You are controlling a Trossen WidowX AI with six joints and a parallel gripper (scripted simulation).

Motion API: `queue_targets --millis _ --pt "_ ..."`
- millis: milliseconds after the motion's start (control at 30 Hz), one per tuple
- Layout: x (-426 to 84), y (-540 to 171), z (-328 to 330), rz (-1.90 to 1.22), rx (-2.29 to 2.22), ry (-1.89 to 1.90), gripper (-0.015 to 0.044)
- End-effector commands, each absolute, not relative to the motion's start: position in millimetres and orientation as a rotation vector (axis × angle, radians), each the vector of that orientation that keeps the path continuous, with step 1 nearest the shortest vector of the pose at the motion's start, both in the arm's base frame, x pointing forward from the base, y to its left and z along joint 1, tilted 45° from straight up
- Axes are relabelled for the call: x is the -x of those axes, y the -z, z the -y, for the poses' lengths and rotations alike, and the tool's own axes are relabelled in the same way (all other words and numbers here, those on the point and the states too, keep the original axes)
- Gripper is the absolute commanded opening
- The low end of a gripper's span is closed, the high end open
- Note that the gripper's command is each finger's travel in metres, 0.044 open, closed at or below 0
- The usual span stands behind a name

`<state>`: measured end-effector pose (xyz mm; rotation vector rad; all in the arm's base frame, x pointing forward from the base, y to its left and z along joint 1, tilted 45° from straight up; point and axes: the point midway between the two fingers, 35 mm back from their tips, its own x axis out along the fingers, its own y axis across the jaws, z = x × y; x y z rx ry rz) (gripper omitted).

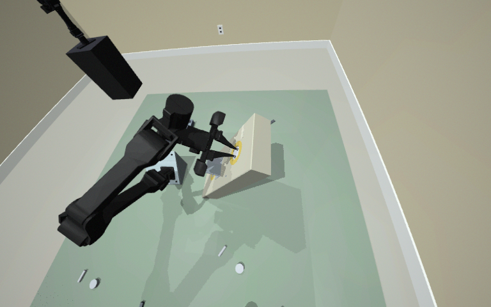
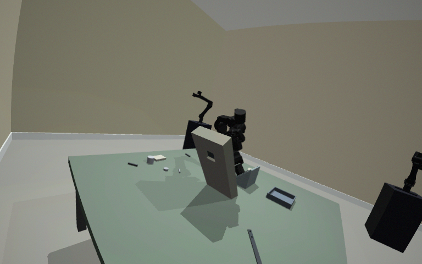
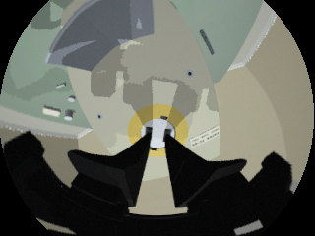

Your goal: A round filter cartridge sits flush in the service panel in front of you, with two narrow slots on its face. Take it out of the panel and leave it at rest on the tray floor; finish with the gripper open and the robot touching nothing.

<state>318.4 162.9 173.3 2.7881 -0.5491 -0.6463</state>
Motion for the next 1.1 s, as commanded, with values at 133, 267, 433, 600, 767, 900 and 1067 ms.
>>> queue_targets --millis 133,267,433,600,767,900,1067 --pt "-320.0 -171.6 -162.8 0.542 -2.788 0.652 0.009" --pt "-321.7 -170.9 -161.9 0.542 -2.788 0.651 0.009" --pt "-321.9 -170.8 -161.8 0.542 -2.788 0.651 0.009" --pt "-326.6 -168.7 -159.6 0.542 -2.788 0.651 0.009" --pt "-327.8 -168.2 -158.9 0.542 -2.788 0.651 0.009" --pt "-328.8 -167.7 -158.5 0.542 -2.788 0.651 0.009" --pt "-330.3 -167.1 -157.7 0.542 -2.789 0.651 0.009"
